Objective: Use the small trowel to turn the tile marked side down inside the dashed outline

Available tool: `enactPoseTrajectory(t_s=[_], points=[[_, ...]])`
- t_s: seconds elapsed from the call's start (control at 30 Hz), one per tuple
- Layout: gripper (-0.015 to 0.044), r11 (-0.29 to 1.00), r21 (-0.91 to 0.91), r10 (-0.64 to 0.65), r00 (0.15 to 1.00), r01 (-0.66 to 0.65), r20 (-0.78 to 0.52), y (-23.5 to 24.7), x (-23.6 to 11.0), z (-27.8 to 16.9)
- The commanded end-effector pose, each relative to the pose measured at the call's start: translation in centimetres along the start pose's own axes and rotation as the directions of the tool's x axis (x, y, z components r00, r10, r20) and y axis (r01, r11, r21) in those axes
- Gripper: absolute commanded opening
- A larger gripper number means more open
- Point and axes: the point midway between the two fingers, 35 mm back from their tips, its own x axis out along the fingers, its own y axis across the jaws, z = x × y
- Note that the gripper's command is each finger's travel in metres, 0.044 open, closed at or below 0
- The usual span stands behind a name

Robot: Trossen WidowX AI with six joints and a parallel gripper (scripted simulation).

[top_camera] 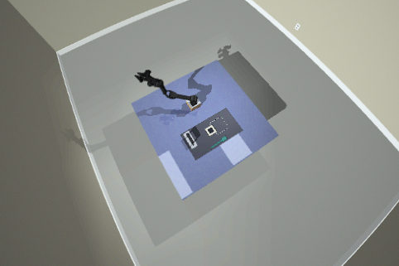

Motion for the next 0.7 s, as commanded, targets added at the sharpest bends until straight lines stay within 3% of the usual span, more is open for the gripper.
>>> enactPoseTrajectory(t_s=[0.0, 0.33, 0.67], points=[[0.0374, 1.0, 0.0, 0.0, 1.0, 0.0, 0.0, 0.0, 0.0, 0.0], [0.0111, 1.0, 0.0, 0.0, 1.0, 0.0, 0.0, 0.0, 0.0, 0.0], [0.01, 1.0, 0.0, 0.0, 1.0, 0.0, 0.0, 0.0, 0.0, 0.0]])
